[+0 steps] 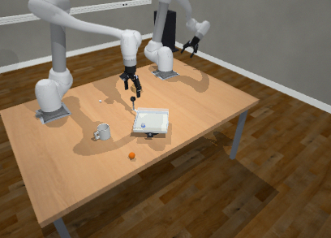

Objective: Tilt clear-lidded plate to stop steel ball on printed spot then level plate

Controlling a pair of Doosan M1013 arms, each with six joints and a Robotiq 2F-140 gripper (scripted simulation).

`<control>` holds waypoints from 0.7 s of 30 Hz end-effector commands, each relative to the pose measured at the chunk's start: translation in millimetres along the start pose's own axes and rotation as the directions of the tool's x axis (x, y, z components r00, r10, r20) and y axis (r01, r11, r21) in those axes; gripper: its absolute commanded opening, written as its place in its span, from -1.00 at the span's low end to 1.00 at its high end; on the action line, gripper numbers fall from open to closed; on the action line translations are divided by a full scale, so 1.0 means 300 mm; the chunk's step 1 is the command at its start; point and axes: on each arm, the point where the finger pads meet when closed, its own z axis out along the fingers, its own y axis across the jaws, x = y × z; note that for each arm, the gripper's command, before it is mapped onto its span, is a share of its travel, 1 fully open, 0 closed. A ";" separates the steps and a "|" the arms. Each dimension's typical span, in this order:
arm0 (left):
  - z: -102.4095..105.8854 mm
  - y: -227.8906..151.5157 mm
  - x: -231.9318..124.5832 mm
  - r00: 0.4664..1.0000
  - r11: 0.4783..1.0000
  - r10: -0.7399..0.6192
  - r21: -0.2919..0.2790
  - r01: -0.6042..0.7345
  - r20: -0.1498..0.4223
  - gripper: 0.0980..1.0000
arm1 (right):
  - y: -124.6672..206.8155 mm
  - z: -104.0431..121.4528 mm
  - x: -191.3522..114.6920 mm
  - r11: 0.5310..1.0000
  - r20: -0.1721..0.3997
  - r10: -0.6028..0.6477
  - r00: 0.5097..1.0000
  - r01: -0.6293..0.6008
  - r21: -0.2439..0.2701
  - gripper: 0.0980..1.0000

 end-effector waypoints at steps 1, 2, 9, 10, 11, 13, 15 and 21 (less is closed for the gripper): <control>-0.002 0.000 0.000 1.000 1.000 0.000 0.000 0.000 -0.001 1.00 | -0.001 -0.003 -0.001 1.000 0.001 0.000 1.000 0.000 0.001 1.00; -0.002 0.000 0.000 1.000 1.000 0.000 0.000 0.000 -0.001 1.00 | -0.001 -0.003 -0.001 1.000 0.001 0.000 1.000 0.000 0.001 1.00; -0.002 0.000 0.000 1.000 1.000 0.000 0.000 0.000 -0.001 1.00 | -0.001 -0.003 -0.001 1.000 0.001 0.000 1.000 0.000 0.001 1.00; -0.002 0.000 0.000 1.000 1.000 0.000 0.000 0.000 -0.001 1.00 | -0.001 -0.003 -0.001 1.000 0.001 0.000 1.000 0.000 0.001 1.00; -0.002 0.000 0.000 1.000 1.000 0.000 0.000 0.000 -0.001 1.00 | -0.001 -0.003 -0.001 1.000 0.001 0.000 1.000 0.000 0.001 1.00; -0.002 0.000 0.000 1.000 1.000 0.000 0.000 0.000 -0.001 1.00 | -0.001 -0.003 -0.001 1.000 0.001 0.000 1.000 0.000 0.001 1.00; -0.002 0.000 0.000 1.000 1.000 0.000 0.000 0.000 -0.001 1.00 | -0.001 -0.003 -0.001 1.000 0.001 0.000 1.000 0.000 0.001 1.00; -0.002 0.000 0.000 1.000 1.000 0.000 0.000 0.000 -0.001 1.00 | -0.001 -0.003 -0.001 1.000 0.001 0.000 1.000 0.000 0.001 1.00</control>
